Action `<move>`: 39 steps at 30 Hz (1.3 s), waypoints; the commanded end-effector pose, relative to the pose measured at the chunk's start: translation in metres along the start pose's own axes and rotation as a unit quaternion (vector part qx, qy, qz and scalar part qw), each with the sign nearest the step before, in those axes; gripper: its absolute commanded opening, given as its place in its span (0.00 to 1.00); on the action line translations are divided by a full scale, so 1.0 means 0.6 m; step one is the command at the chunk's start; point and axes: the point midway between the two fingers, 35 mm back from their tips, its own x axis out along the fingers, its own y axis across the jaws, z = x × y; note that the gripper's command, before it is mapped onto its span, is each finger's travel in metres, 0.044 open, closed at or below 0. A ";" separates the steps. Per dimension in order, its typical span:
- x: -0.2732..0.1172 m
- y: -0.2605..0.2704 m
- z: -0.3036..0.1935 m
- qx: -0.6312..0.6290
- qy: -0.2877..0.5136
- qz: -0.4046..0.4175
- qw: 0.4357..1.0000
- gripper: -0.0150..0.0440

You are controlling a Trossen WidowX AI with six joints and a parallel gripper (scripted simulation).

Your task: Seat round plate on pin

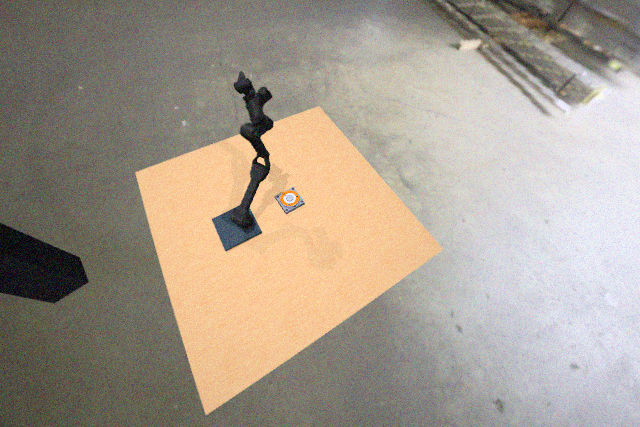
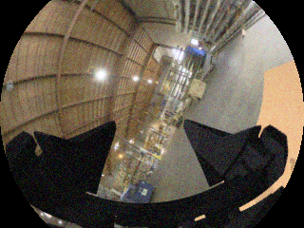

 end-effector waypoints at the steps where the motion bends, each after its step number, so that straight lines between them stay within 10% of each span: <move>1: -0.001 0.004 0.001 -0.002 -0.004 0.004 1.000 0.89; 15: -0.090 0.294 -0.212 0.040 0.091 0.289 0.952 0.26; 26: -0.292 0.462 -0.309 0.124 0.211 0.489 0.837 0.25; 39: -0.647 0.527 -0.234 0.262 0.327 0.710 0.566 0.25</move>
